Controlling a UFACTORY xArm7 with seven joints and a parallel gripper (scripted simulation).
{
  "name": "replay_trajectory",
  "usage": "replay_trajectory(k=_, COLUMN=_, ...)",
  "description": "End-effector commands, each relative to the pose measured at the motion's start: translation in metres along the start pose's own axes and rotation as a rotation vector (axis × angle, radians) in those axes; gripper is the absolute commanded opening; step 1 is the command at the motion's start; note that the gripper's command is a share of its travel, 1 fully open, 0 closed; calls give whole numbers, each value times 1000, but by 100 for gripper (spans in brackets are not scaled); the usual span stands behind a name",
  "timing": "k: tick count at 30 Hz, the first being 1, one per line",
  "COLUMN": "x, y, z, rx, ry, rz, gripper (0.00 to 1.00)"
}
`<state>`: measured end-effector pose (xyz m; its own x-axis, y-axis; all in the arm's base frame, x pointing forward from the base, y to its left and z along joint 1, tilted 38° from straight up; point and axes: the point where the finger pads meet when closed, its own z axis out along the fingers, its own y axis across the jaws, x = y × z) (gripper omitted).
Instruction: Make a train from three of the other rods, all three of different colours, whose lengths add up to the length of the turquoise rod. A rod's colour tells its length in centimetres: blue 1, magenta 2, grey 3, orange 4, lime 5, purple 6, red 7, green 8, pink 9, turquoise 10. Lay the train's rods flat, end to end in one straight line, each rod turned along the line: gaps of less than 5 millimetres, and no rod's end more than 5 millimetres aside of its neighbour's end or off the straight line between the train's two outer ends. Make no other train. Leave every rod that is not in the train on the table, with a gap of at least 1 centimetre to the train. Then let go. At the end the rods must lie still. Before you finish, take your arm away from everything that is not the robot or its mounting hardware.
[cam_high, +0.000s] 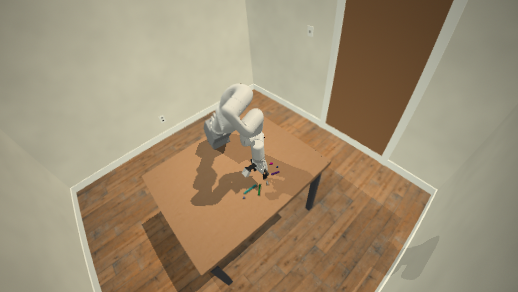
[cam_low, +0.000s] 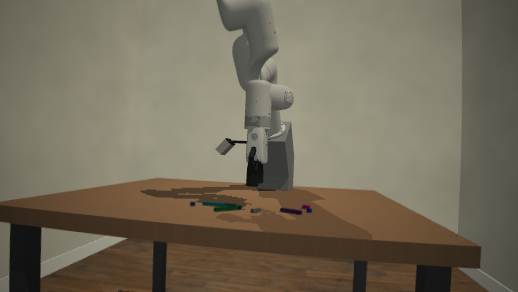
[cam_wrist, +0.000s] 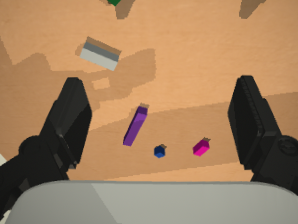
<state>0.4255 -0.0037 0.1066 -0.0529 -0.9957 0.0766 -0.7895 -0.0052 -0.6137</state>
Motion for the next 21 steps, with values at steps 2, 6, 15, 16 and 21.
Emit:
replay_trajectory(k=2, x=0, y=0, z=0, rx=1, ry=0, rz=0, gripper=100)
replay_trajectory(k=6, x=0, y=0, z=0, rx=1, ry=0, rz=0, gripper=100)
replay_trajectory(k=15, x=13, y=-8, z=0, rx=7, ry=6, rz=146, gripper=100)
replay_trajectory(k=16, x=17, y=-10, z=0, rx=8, ry=8, rz=183, gripper=100)
replay_trajectory(k=21, x=29, y=-16, z=0, rx=12, ry=12, rz=314, gripper=100)
